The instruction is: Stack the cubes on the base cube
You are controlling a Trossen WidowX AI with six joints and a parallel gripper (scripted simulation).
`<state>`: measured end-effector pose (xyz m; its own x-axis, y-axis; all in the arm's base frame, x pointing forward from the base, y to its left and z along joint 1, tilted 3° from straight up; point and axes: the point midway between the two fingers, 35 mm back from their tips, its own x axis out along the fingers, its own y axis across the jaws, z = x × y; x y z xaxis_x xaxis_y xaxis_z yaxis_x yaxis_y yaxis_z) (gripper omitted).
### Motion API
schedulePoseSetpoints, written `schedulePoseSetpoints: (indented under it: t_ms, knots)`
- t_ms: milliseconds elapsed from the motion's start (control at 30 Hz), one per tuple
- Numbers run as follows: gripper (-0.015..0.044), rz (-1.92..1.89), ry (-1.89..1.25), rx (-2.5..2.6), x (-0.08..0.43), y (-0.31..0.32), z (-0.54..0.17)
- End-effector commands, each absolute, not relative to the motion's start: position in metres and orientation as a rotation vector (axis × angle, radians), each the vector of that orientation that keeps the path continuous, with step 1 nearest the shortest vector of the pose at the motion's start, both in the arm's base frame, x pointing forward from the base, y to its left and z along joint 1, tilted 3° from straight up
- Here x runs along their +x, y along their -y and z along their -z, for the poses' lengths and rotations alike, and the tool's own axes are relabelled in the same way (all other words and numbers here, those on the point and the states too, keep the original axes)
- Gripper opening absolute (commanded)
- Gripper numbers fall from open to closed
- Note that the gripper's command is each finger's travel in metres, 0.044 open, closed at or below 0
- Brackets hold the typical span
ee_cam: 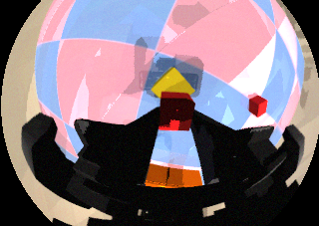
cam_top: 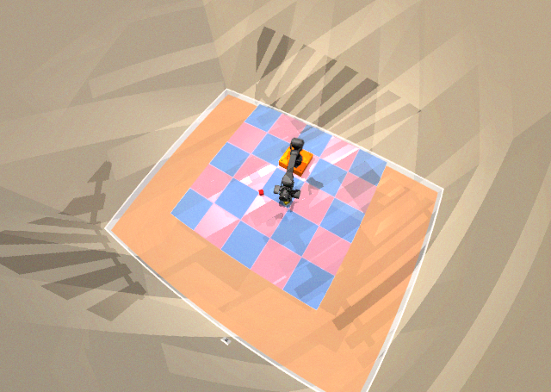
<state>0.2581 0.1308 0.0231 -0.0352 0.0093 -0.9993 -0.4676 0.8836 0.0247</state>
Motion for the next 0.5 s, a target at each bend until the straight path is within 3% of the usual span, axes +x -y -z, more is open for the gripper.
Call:
schedulePoseSetpoints:
  t_ms: [0, 100, 233, 467]
  knots:
    - [0.0105, -0.401, -1.571, -0.365, 0.2575, -0.1315, -0.0223]
    - [0.0105, -0.401, -1.571, -0.365, 0.2575, -0.1315, -0.0223]
    - [0.0205, -0.401, -1.571, -0.365, 0.2575, -0.1315, -0.0223]
    - [0.0205, -0.399, -1.570, -0.368, 0.2580, -0.1309, -0.0284]
